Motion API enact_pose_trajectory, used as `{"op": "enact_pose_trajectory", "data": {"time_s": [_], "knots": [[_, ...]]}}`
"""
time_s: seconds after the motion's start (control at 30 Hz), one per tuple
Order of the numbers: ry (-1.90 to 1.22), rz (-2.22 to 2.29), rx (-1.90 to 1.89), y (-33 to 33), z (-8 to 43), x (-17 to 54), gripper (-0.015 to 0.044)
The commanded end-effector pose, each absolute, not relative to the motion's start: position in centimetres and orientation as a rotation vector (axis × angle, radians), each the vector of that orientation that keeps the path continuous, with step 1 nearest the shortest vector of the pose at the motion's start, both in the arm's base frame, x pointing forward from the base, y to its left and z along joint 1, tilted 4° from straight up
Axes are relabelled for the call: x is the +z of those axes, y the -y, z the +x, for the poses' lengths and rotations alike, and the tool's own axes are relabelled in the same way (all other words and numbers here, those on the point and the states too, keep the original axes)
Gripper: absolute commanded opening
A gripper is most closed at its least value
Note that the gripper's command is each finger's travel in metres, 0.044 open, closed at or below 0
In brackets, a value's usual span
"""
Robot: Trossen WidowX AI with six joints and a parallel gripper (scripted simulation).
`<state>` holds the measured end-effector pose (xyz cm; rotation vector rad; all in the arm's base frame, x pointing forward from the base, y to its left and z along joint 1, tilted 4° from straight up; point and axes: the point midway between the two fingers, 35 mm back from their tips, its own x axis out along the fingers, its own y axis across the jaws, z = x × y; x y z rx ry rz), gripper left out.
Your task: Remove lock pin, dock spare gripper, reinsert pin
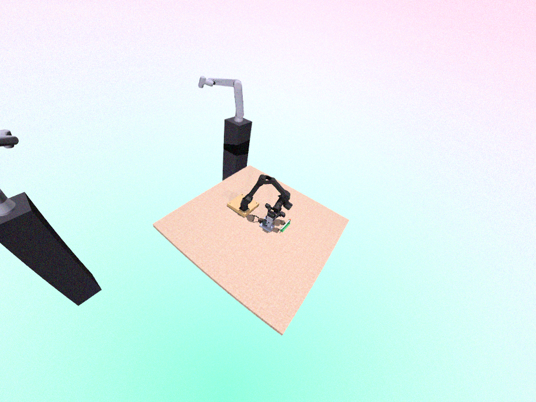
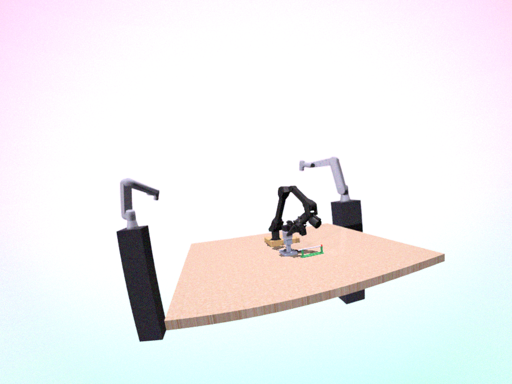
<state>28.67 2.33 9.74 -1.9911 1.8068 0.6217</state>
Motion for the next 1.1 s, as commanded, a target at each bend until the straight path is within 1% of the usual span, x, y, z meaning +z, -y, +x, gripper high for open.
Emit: {"op": "enact_pose_trajectory", "data": {"time_s": [0.0, 0.4, 0.93, 0.97, 1.07], "knots": [[-1.808, -1.994, 0.615, -2.29, 28.60, 9.36, 0.0000], [-1.808, -1.995, 0.620, -2.31, 28.64, 9.67, 0.0000], [-1.808, -1.995, 0.620, -2.31, 28.64, 9.67, 0.0420], [-1.808, -1.995, 0.620, -2.31, 28.64, 9.67, 0.0440], [-1.808, -1.995, 0.620, -2.30, 28.64, 9.97, 0.0440]]}}
